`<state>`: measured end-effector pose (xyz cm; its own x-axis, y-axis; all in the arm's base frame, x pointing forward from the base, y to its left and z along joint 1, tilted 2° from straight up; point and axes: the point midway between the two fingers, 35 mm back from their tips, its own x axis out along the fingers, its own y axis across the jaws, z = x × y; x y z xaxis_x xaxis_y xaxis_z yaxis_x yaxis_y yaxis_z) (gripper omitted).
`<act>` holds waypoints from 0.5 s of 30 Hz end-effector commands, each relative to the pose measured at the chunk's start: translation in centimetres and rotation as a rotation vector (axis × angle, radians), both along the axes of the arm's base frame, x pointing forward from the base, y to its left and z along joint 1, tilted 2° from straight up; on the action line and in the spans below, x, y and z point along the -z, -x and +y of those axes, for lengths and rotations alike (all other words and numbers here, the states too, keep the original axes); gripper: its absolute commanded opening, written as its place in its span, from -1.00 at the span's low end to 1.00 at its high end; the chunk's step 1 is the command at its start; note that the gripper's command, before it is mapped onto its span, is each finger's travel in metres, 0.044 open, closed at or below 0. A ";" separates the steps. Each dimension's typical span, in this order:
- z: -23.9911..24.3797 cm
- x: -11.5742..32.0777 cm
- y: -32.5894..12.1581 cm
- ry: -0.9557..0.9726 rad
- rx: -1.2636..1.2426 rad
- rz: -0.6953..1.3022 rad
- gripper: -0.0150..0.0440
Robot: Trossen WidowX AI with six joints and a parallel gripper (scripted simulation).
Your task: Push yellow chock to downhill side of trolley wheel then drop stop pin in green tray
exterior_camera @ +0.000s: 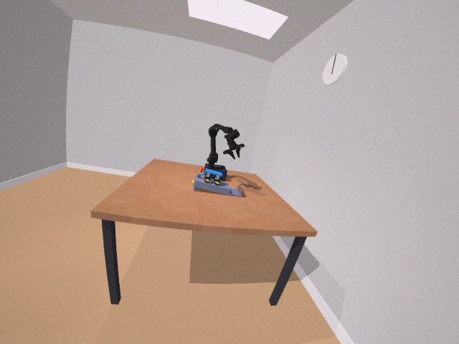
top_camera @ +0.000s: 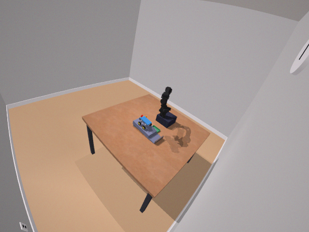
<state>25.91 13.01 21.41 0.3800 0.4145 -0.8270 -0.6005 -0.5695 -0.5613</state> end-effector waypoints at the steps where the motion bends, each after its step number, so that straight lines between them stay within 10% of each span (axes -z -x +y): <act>1: -3.0 1.5 -0.8 0.028 0.123 0.044 0.15; 15: -13.7 6.3 -0.9 0.097 0.540 0.196 0.15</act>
<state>27.29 1.44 16.21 0.3759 0.1667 -0.9115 -0.8708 -0.2728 -0.4090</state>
